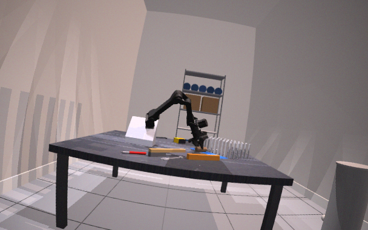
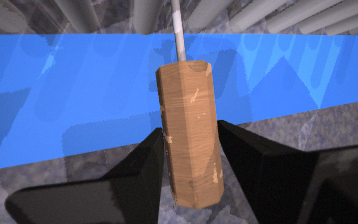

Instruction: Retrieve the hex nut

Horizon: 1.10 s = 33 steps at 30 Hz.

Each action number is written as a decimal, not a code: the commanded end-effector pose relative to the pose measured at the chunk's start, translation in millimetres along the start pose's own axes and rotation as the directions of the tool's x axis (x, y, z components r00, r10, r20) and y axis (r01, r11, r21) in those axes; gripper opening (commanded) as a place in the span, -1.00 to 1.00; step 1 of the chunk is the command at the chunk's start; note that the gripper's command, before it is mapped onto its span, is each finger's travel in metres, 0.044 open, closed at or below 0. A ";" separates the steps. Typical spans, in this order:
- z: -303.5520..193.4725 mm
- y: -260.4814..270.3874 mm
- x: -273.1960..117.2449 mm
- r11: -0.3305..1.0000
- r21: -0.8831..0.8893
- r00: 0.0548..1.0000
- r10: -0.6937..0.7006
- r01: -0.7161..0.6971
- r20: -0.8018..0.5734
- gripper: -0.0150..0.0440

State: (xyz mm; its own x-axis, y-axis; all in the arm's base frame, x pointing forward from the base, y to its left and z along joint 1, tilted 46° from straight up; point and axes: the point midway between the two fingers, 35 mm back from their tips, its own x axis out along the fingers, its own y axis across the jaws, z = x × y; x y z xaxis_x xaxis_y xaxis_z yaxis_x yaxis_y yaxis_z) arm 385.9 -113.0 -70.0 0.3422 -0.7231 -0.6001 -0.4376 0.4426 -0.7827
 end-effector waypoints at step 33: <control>-17.0 -1.2 -5.6 1.000 -0.003 1.000 -0.002 0.001 -0.001 -0.49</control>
State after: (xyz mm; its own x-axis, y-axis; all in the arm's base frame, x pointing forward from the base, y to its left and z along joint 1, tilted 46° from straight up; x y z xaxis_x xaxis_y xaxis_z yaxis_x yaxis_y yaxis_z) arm 373.3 -117.6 -65.1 0.3423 -0.7227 -0.6004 -0.4372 0.4431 -0.7826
